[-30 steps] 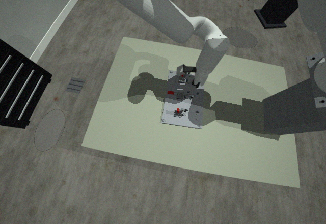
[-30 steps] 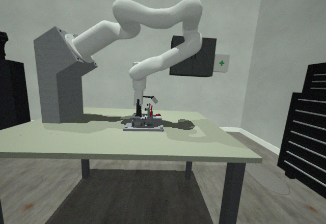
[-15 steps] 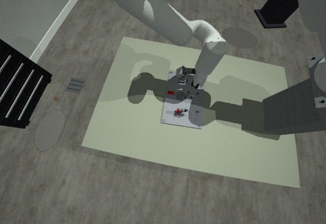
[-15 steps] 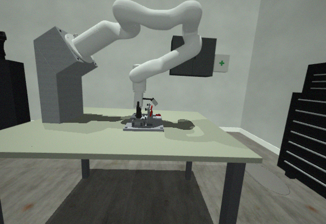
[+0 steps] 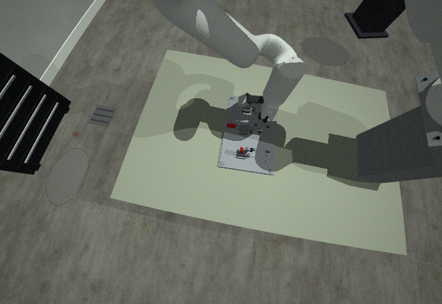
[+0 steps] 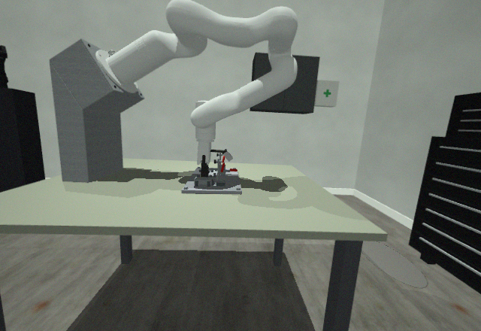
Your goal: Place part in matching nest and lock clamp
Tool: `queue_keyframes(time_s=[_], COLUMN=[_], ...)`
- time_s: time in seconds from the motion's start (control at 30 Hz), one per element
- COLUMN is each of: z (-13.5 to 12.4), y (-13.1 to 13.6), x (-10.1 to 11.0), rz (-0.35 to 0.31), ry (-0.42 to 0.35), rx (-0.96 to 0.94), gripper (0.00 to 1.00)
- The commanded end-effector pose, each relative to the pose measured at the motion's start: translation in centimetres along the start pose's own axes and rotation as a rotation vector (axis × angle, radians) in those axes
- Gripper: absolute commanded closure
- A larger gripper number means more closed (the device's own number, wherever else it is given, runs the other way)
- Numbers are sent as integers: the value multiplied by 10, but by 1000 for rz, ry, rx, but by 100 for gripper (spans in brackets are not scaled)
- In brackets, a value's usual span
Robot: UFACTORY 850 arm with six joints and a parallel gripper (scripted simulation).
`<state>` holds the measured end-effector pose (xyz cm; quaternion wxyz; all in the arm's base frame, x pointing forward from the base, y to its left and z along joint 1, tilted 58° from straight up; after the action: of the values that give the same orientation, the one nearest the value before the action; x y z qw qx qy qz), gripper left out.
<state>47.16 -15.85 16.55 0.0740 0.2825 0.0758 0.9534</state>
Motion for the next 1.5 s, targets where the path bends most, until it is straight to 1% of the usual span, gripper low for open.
queue_keyframes(time_s=[0.0,0.77,1.47], z=[0,0,0], y=[0,0,0], x=[0,0,-5], rz=[0,0,0], ry=[0,0,0], rx=[0,0,0], gripper=[100,100,100])
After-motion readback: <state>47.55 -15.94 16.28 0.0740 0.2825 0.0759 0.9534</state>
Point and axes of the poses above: the point where the finger pads meet when closed, its own x axis back along the fingers, its own y axis across the jaws, z = x × y, the point moved 9 cm from there along x, back along the fingers, and after that the axes turned 7 degrees about x, right-handed, at the moved point
